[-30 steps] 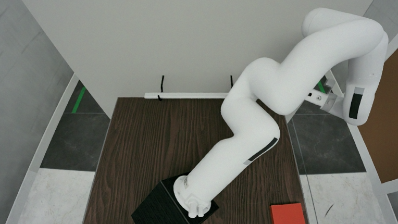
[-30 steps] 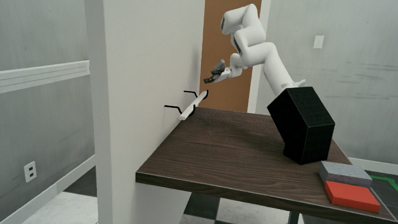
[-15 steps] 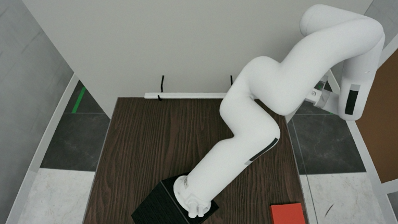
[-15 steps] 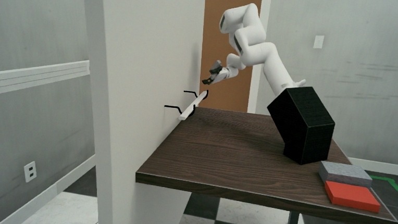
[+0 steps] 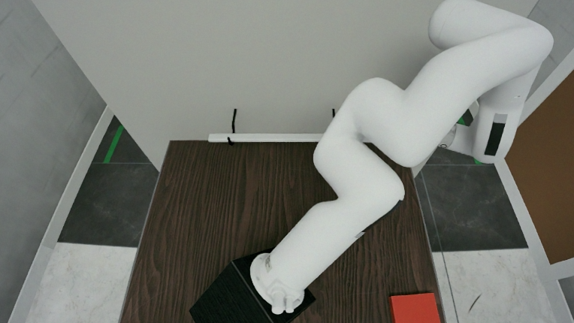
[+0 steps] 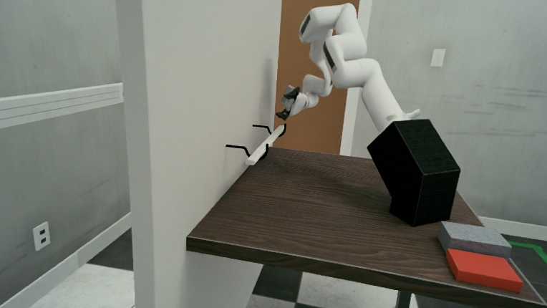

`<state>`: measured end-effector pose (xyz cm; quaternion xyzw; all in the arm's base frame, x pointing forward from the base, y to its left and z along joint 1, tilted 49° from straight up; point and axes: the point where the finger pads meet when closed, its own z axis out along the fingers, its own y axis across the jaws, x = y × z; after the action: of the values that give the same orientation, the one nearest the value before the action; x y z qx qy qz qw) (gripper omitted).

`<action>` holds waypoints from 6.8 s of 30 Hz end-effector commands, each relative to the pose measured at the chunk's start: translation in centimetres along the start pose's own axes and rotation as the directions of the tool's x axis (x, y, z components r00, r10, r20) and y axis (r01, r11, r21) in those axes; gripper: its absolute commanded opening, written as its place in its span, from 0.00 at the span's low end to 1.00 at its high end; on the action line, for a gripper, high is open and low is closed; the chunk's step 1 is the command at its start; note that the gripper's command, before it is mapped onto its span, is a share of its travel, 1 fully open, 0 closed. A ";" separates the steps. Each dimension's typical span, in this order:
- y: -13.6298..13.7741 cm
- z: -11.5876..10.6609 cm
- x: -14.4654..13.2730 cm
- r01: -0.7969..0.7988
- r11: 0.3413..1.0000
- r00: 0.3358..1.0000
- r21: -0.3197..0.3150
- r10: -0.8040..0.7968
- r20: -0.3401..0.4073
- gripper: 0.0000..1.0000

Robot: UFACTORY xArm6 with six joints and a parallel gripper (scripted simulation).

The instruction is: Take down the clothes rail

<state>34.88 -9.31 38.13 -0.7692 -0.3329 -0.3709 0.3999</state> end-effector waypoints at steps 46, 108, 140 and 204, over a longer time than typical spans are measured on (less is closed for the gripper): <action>-9.5 13.3 -9.0 -0.719 0.656 0.450 -0.229 0.690 0.566 1.00; -16.7 13.6 -25.6 0.054 -0.304 0.119 -0.951 0.948 -0.296 1.00; -12.9 14.3 -27.0 -0.399 -0.629 0.574 -0.667 0.396 -0.717 1.00; -9.2 20.1 -21.5 -0.877 -0.340 0.312 -0.340 0.137 -0.940 1.00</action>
<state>22.29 7.43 15.14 -0.7006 0.5798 -0.4158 -0.0089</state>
